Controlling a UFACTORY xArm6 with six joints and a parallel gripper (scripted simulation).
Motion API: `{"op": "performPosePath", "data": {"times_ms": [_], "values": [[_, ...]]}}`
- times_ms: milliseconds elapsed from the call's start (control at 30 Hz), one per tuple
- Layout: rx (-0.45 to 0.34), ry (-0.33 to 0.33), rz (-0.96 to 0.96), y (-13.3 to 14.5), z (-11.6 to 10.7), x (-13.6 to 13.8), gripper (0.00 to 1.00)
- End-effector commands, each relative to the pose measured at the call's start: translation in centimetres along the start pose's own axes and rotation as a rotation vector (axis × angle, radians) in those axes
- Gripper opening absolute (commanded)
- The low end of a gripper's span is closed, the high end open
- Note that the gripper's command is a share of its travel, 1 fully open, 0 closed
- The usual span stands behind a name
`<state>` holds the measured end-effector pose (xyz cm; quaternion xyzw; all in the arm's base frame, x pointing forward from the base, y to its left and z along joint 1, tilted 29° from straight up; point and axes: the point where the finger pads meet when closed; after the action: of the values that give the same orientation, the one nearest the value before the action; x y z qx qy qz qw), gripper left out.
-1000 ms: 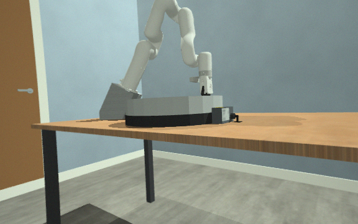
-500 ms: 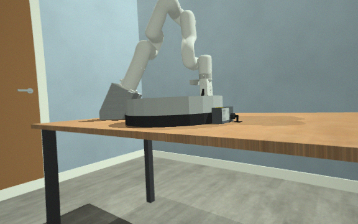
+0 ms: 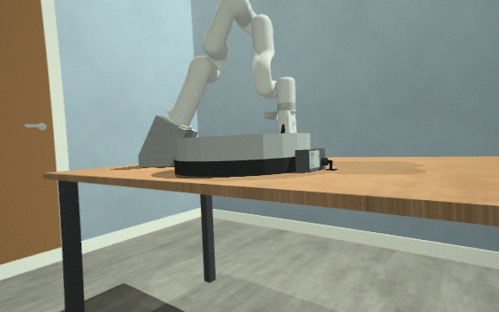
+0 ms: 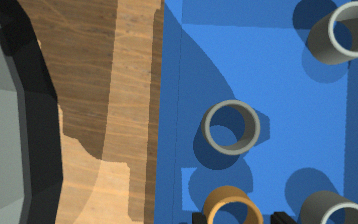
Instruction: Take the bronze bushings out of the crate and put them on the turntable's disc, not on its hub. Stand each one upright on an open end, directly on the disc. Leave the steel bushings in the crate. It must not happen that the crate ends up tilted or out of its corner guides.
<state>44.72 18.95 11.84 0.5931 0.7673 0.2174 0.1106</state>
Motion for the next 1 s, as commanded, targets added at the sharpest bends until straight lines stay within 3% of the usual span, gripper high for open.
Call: {"op": "performPosePath", "data": {"times_ms": [0, 533, 967], "values": [[-0.002, 0.000, 0.000, 0.1, 0.1, 0.0, 0.41], [-0.002, 0.001, 0.000, 0.1, 2.2, 0.0, 0.41], [-0.002, 0.000, 0.000, 0.1, 2.3, 0.0, 0.41]]}}
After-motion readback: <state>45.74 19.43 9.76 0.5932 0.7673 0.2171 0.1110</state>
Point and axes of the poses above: the point where the finger pads meet when closed, its own z axis out along the fingers, its own x axis across the jaws, y = z × x, and after that the axes turned 6 degrees about -z, right-handed
